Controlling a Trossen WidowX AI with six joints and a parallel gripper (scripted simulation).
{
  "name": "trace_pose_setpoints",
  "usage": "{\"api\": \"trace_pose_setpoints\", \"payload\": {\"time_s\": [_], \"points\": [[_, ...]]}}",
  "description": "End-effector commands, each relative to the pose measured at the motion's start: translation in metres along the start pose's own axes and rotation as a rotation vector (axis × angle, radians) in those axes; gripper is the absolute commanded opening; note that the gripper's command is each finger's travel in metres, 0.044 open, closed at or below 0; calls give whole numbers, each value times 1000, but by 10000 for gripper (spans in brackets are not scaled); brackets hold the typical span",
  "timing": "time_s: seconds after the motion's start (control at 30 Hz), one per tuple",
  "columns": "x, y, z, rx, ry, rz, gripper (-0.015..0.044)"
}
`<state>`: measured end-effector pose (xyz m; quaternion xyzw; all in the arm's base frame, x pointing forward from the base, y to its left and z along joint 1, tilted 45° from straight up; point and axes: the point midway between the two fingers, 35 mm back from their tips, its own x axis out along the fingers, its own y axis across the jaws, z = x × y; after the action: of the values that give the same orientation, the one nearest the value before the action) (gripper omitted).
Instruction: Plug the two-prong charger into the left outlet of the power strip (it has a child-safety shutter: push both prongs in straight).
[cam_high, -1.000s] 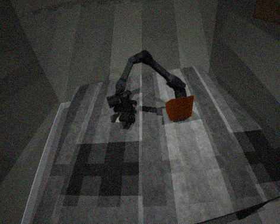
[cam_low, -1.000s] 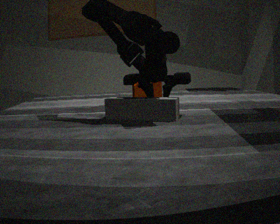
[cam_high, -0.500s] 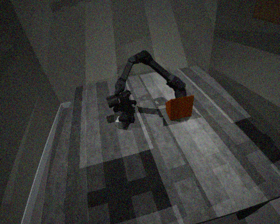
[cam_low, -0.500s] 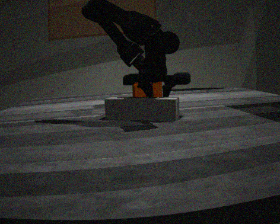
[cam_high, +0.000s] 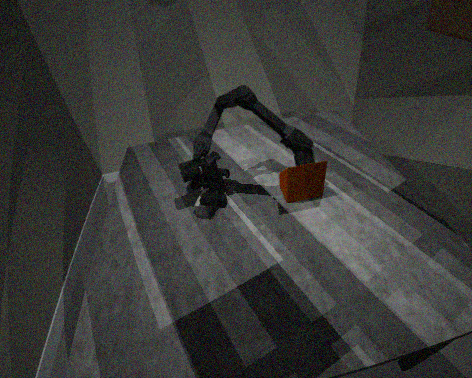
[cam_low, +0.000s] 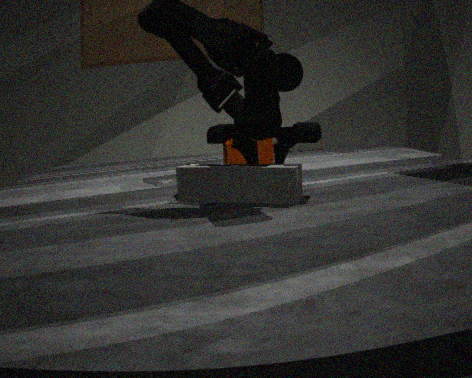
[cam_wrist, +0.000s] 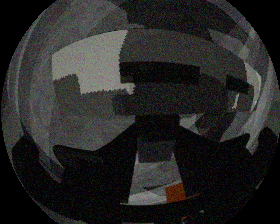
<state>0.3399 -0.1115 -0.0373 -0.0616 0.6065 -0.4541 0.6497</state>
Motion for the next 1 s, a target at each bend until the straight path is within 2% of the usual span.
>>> {"api": "trace_pose_setpoints", "payload": {"time_s": [0.0,0.97], "points": [[-1,0,7,9,-10,4,0],[0,0,19,9,-11,4,0]]}}
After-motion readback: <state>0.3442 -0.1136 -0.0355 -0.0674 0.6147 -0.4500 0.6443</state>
